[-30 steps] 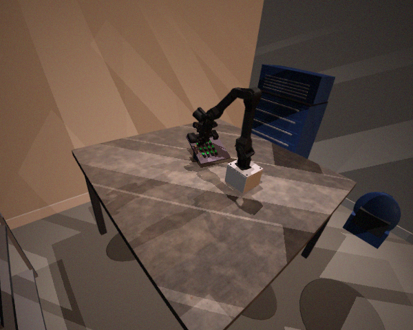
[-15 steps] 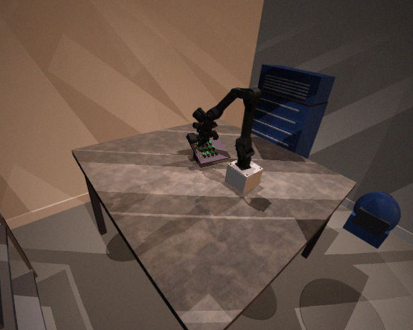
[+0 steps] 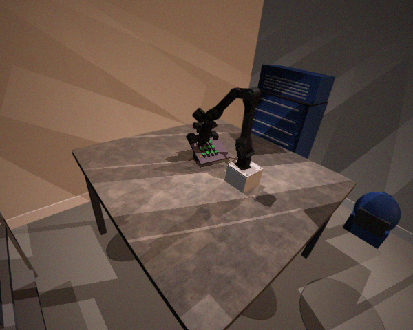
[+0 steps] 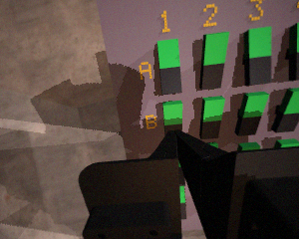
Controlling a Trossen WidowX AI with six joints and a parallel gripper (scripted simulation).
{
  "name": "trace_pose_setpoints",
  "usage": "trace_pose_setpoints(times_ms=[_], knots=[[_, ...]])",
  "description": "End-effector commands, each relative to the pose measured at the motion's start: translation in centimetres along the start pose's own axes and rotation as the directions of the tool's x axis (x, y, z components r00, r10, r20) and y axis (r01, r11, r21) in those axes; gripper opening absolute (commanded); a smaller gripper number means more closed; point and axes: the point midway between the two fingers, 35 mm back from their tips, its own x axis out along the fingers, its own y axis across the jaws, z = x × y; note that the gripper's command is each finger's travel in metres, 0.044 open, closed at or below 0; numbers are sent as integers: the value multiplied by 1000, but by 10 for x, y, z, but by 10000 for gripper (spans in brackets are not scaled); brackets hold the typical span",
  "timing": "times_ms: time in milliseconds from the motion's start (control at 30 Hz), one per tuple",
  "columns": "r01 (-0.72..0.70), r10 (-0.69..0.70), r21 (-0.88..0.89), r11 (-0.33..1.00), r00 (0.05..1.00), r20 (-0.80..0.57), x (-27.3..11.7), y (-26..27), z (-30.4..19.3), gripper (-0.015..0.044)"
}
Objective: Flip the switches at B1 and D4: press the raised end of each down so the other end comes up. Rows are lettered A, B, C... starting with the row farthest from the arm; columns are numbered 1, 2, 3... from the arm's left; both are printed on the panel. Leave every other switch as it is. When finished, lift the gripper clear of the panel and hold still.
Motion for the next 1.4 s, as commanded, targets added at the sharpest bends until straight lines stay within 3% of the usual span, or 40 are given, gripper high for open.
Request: trace_pose_setpoints(times_ms=[0, 133, 333, 533, 667, 833, 1000, 1367], knots=[[-1, 1, -1, 1000, 1000, -4, -17, 1, 3, 0], [0, 0, -5, 1000, 1000, -23, -62, 0, 3, 0], [0, 0, -5, 1000, 1000, -24, -64, -2, 2, 0], [7, -7, -8, 1000, 999, -32, -66, -66, -36, 0], [9, -9, -9, 1000, 1000, -29, -65, -88, -58, 0], [9, -9, -9, 1000, 1000, -30, -64, -88, -58, 0], [9, -10, -9, 1000, 999, -53, -31, -89, -58, 0], [9, -10, -9, 1000, 999, -53, -21, -89, -59, 0]])
